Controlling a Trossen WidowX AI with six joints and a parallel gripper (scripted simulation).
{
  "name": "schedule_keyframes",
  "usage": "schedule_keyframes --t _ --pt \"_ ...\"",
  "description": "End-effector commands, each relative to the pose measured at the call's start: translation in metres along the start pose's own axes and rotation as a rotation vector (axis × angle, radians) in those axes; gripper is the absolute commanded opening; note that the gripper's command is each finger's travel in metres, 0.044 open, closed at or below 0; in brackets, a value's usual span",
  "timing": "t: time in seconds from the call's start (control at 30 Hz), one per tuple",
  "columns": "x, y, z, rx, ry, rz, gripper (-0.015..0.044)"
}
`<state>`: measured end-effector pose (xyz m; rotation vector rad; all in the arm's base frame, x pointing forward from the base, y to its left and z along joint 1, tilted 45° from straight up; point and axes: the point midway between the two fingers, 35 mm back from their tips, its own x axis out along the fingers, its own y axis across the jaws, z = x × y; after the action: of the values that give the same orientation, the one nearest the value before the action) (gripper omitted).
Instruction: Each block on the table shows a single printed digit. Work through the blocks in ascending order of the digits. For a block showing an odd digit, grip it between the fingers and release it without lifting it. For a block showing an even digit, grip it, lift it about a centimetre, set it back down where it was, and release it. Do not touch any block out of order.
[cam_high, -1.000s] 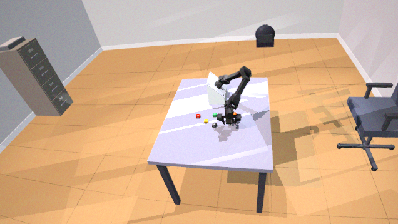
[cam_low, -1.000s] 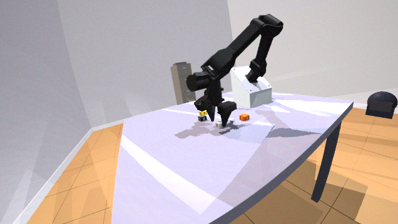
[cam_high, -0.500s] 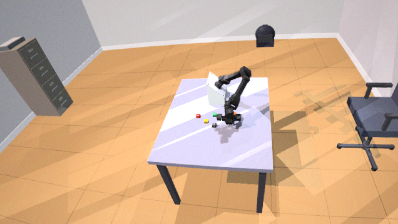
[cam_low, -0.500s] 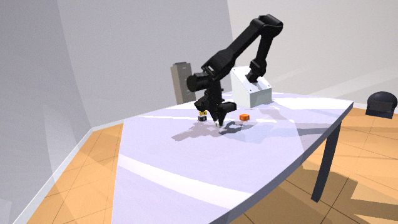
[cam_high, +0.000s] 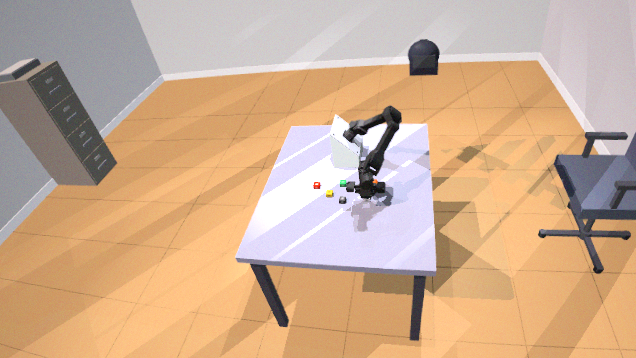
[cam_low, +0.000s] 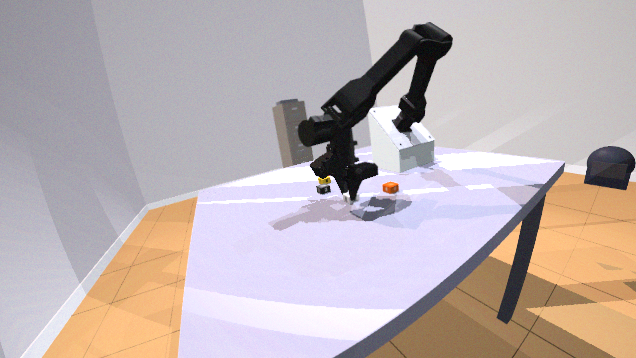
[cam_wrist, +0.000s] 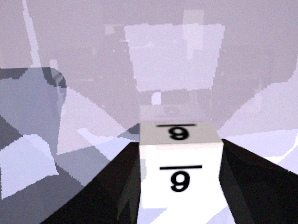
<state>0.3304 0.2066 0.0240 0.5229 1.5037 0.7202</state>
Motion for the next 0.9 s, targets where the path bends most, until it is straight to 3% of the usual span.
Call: schedule_keyframes --t 0.0,0.87 --pt "-0.006 -0.001 0.001 -0.001 -0.004 -0.004 0.0120" --pt "-0.003 -0.001 0.001 -0.001 -0.004 -0.004 0.0120"
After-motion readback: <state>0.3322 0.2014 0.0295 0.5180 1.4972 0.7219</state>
